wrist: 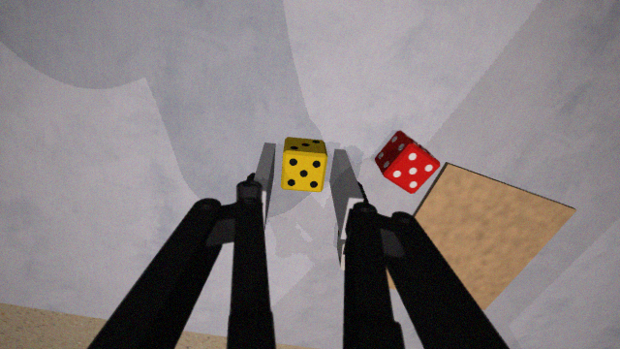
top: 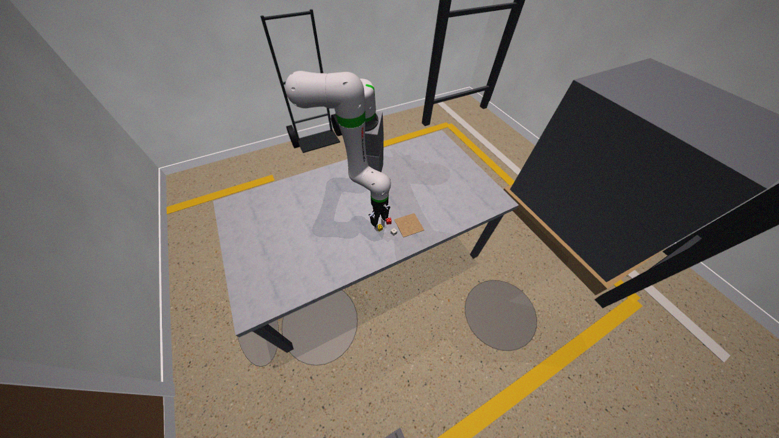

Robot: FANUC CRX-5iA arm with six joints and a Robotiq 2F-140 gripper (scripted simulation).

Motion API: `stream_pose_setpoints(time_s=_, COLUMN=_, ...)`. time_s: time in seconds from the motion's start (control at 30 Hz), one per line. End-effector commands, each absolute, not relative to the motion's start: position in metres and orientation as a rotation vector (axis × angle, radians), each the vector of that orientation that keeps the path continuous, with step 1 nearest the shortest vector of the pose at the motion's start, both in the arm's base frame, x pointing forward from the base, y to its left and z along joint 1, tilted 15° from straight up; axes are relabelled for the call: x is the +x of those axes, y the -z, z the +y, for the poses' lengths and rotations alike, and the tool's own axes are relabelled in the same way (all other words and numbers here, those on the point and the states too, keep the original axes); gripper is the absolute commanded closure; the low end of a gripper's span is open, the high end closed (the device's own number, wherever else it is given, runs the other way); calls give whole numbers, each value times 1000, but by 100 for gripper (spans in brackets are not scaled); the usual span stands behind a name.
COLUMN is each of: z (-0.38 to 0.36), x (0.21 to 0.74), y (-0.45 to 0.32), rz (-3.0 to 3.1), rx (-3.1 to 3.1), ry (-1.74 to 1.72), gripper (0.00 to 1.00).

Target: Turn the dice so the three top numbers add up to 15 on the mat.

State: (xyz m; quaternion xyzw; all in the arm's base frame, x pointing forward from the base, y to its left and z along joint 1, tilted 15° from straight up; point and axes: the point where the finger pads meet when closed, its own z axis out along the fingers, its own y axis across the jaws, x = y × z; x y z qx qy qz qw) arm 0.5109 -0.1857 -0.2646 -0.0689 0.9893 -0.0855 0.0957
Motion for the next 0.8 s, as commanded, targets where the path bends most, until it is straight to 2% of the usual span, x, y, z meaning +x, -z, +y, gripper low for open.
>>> stream_pose_setpoints(time_s=0.0, z=-187, x=512, y=270, rz=2929, rx=-204, ry=252, gripper=72)
stream_pose_setpoints(time_s=0.77, z=-187, x=513, y=276, rz=2929, rx=-204, ry=252, gripper=72)
